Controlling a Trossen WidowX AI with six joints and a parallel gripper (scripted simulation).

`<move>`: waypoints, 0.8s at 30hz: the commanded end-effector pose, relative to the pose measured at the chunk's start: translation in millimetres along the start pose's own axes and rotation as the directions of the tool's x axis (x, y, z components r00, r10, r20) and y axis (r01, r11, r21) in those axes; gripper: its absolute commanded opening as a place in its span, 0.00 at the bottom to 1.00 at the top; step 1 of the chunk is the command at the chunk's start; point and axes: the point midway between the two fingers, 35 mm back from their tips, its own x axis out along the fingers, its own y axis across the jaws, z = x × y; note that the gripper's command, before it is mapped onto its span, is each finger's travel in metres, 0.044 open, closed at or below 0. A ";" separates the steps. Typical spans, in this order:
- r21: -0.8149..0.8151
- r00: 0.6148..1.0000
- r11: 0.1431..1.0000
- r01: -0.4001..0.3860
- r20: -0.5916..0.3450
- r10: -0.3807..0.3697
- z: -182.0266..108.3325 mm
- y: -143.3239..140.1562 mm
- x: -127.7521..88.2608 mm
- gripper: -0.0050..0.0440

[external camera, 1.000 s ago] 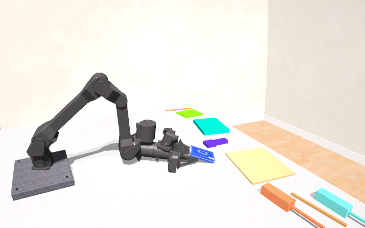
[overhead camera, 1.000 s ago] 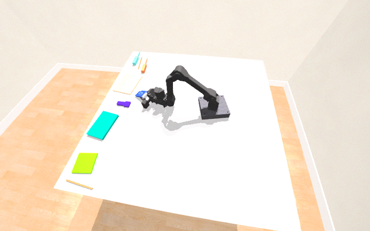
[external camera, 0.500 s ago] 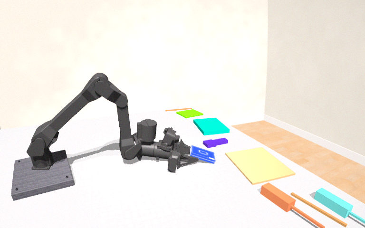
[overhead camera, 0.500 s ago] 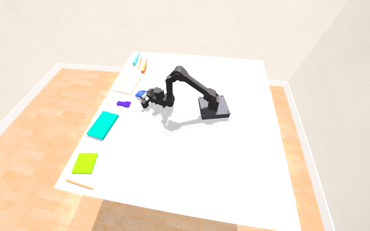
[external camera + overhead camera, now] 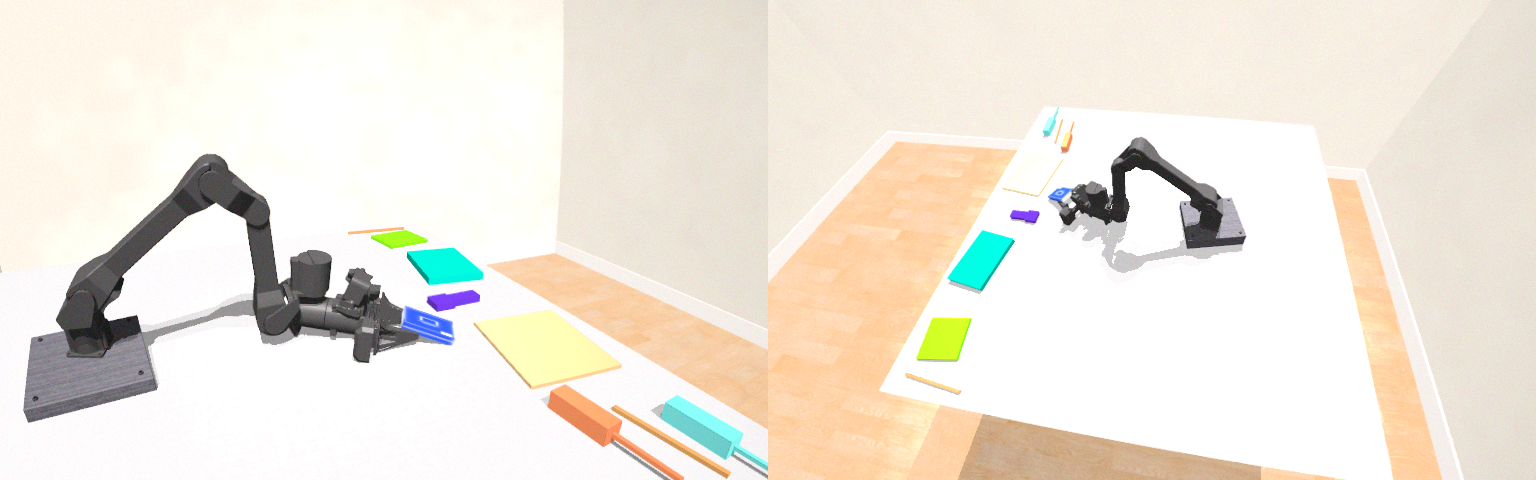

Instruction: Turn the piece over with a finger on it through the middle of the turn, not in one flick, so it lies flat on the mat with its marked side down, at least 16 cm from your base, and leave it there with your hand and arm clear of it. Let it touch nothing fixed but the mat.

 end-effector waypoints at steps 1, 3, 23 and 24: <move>0.000 1.000 1.000 0.003 -0.022 -0.003 -10.1 0.4 -0.5 0.10; 0.001 1.000 1.000 0.006 -0.005 -0.006 -2.5 0.1 2.6 0.10; 0.006 0.999 0.999 0.043 -0.013 -0.043 -5.3 1.6 4.7 0.10; 0.007 0.999 0.999 0.046 -0.015 -0.046 -6.3 1.7 4.6 0.10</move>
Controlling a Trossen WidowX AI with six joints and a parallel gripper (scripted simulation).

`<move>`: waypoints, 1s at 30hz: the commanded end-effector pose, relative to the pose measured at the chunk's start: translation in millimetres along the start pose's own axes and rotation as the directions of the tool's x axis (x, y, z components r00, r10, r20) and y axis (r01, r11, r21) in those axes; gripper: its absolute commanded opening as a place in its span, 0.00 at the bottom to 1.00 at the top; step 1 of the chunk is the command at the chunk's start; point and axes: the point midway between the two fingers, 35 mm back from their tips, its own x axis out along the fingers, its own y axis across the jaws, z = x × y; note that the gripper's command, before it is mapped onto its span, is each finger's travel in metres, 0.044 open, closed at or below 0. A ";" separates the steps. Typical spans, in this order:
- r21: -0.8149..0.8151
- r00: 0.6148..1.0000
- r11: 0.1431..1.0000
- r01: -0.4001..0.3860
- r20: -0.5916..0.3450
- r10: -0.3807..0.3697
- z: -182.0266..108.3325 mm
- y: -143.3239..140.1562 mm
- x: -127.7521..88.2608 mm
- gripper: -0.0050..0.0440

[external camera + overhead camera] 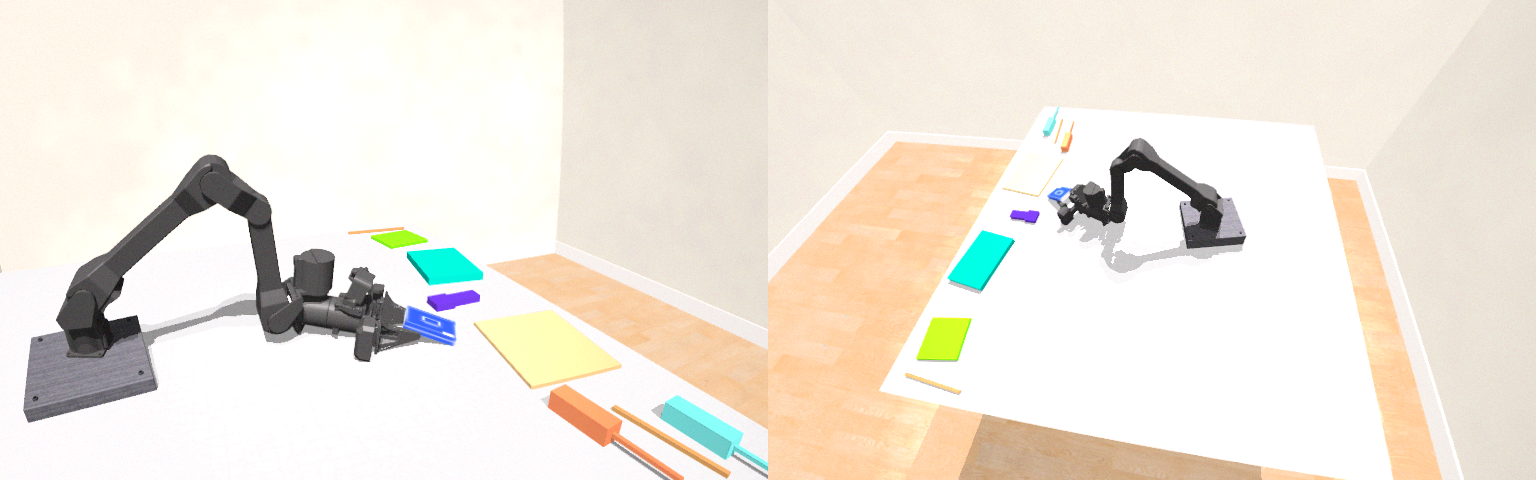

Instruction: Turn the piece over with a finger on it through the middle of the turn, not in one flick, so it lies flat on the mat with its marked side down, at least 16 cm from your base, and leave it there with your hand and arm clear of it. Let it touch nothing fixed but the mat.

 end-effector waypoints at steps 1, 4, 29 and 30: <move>0.003 1.000 1.000 0.017 -0.016 -0.016 -7.9 0.2 0.8 0.10; 0.004 1.000 1.000 0.023 -0.021 -0.023 -10.0 0.4 0.7 0.10; 0.004 1.000 1.000 0.019 0.002 -0.019 9.3 0.6 -4.5 1.00; 0.004 1.000 1.000 0.019 0.001 -0.019 18.1 0.7 -10.6 1.00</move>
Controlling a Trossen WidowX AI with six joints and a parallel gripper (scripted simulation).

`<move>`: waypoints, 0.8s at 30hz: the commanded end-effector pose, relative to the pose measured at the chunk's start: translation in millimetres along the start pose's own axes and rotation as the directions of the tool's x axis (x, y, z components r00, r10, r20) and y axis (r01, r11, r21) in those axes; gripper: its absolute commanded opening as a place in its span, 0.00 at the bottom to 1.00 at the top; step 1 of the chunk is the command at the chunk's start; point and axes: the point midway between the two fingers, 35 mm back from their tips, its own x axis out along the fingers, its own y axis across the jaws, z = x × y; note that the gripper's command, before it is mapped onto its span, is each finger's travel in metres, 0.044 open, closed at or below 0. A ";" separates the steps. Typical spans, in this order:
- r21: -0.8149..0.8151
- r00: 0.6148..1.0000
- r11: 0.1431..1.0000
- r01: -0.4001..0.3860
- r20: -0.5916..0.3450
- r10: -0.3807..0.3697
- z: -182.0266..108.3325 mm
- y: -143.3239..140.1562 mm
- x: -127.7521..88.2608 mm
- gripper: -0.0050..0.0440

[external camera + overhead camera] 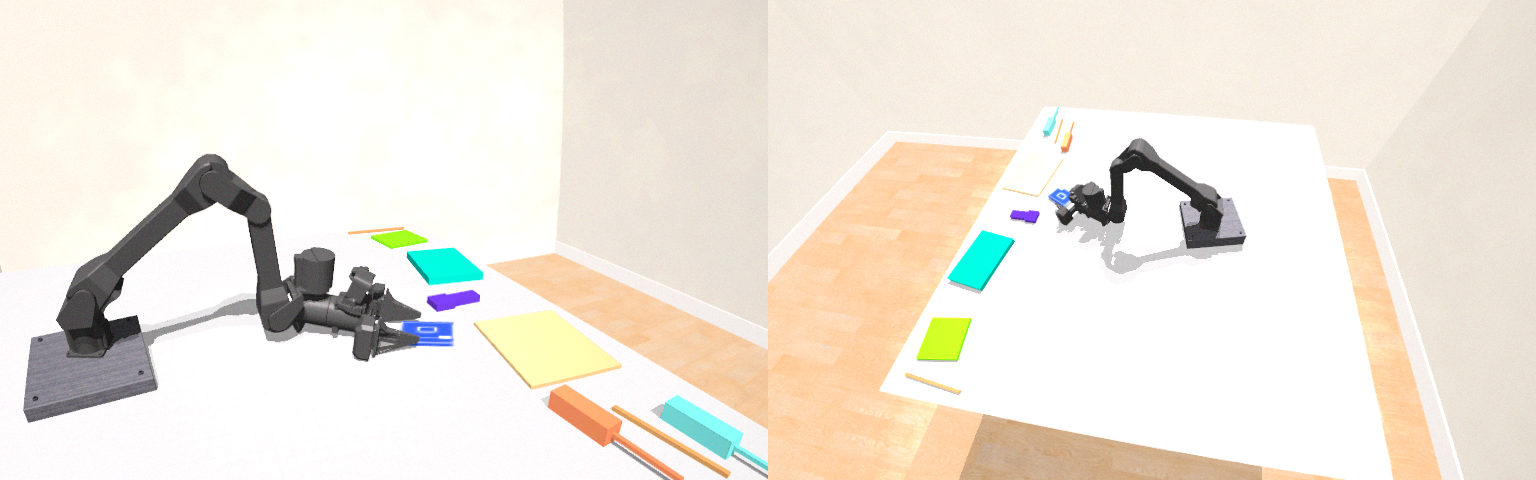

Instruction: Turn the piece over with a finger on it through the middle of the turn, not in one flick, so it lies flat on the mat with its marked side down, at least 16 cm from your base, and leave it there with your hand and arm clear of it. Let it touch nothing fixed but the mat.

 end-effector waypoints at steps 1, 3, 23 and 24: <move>0.005 1.000 1.000 0.001 0.008 -0.001 26.5 0.1 -16.3 1.00; 0.004 1.000 1.000 0.001 0.007 -0.001 44.0 0.1 -28.6 1.00; 0.004 1.000 1.000 -0.005 0.017 0.005 74.8 2.5 -47.0 1.00; 0.004 1.000 1.000 -0.005 0.017 0.005 74.8 2.5 -47.0 1.00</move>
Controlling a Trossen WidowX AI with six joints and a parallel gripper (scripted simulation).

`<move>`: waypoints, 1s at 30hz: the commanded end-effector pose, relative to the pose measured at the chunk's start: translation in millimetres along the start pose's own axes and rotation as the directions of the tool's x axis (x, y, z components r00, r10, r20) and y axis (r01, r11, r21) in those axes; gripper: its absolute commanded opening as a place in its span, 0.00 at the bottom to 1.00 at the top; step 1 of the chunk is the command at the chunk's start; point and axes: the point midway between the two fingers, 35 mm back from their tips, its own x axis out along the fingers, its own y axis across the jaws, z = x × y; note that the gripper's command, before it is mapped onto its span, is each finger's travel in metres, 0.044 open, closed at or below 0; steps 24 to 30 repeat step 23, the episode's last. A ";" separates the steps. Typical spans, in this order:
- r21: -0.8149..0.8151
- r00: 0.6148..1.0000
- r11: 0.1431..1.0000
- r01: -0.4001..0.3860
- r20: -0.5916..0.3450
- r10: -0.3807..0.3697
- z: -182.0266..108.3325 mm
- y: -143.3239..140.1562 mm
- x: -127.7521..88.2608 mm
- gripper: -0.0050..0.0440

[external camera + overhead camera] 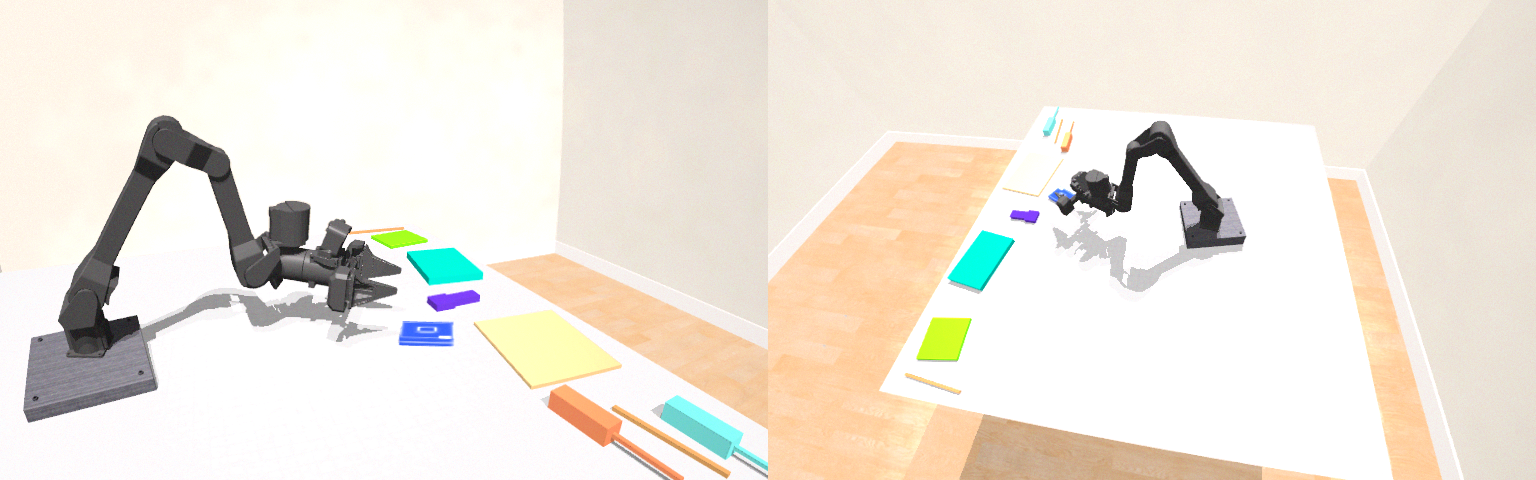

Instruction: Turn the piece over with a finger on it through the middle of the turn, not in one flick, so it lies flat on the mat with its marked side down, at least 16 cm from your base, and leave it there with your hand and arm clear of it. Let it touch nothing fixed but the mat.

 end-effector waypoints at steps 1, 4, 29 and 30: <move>0.000 1.000 1.000 -0.003 0.000 0.003 -1.2 1.1 0.9 1.00; 0.000 1.000 1.000 -0.003 0.000 0.003 -1.2 1.1 0.9 1.00; 0.001 1.000 1.000 0.000 0.002 0.000 0.4 0.4 0.4 1.00; 0.001 1.000 1.000 0.000 0.002 0.000 0.4 0.4 0.4 1.00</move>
